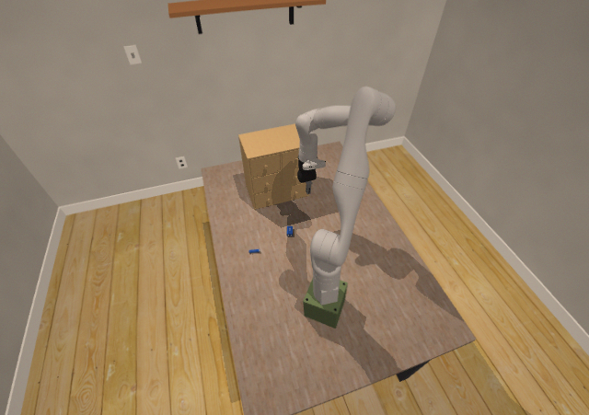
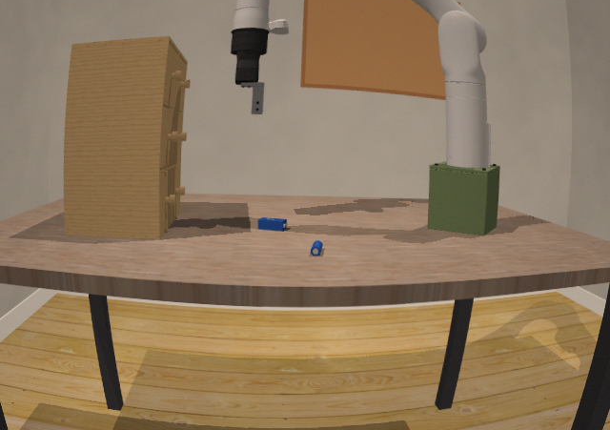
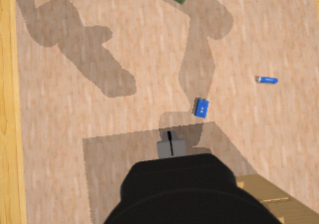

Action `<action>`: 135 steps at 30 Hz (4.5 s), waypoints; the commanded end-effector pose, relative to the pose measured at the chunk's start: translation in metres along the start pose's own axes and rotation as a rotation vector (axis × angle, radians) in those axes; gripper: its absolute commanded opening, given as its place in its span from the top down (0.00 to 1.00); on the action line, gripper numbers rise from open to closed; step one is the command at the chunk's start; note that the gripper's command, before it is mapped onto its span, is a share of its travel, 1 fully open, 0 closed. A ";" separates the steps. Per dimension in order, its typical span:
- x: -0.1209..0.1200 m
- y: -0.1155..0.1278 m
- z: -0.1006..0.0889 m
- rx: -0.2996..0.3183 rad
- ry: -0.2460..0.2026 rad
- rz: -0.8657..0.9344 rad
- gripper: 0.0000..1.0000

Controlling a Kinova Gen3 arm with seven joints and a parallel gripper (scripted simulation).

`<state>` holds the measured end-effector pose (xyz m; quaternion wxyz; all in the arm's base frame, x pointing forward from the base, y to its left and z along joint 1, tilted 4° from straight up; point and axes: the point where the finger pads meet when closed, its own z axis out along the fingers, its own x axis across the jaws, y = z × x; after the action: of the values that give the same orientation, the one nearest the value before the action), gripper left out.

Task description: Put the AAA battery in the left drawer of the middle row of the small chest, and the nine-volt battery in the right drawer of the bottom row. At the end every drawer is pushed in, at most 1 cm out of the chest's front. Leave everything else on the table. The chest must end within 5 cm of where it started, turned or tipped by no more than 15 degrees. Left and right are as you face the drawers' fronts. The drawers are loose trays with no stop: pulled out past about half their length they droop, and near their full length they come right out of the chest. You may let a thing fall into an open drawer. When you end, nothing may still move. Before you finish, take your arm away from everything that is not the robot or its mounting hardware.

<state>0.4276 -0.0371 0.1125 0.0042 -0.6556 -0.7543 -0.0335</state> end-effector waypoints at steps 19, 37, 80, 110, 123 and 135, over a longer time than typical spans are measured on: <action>0.000 0.003 0.003 -0.031 -0.001 0.000 1.00; 0.000 0.010 0.013 -0.105 -0.001 0.000 1.00; 0.000 0.036 0.050 -0.399 -0.001 0.000 1.00; -0.001 0.055 0.078 -0.616 -0.001 -0.001 1.00; -0.001 0.061 0.086 -0.681 -0.001 0.000 1.00; -0.001 0.065 0.092 -0.727 -0.001 -0.001 1.00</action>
<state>0.4981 -0.0237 0.0289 -0.2315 -0.6129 -0.6932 -0.3005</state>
